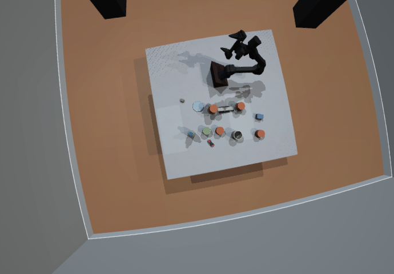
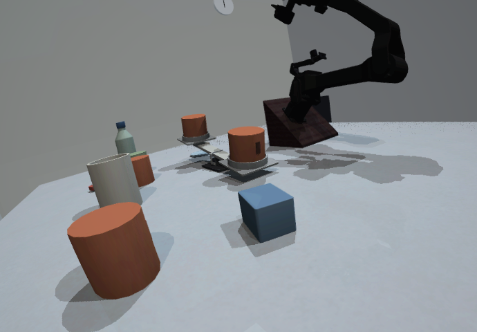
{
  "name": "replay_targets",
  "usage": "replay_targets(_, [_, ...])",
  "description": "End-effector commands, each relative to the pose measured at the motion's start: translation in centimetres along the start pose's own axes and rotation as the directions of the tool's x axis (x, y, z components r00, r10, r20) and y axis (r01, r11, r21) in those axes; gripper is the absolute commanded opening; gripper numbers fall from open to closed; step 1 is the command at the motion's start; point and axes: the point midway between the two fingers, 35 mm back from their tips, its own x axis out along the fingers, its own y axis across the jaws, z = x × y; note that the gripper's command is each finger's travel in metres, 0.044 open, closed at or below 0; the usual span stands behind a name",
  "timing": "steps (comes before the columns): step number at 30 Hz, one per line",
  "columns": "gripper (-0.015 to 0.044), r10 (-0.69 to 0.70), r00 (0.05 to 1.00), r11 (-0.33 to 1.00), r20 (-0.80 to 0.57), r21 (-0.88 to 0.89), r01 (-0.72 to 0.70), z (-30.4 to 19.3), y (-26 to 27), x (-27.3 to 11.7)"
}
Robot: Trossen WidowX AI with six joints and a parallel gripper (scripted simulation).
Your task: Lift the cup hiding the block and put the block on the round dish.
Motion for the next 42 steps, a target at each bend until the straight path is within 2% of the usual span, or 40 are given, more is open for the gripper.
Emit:
replay_targets(1, [0.044, 0.14, 0.988, 0.99, 0.07, 0.017, -0.142, 1.4, 2.9, 1.1])
replay_targets(9, [0.044, 0.372, 0.91, 0.923, 0.181, 0.029, -0.383, 3.8, 7.9, 1.8])
replay_targets(18, [0.044, 0.591, 0.755, 0.781, 0.283, 0.03, -0.623, 6.2, 13.1, 1.1])
replay_targets(30, [0.044, 0.811, 0.446, 0.478, 0.379, 0.009, -0.878, 9.0, 19.1, -1.9])
replay_targets(42, [0.044, 0.899, 0.091, 0.099, 0.429, 0.004, -0.995, 11.2, 23.3, -6.3])
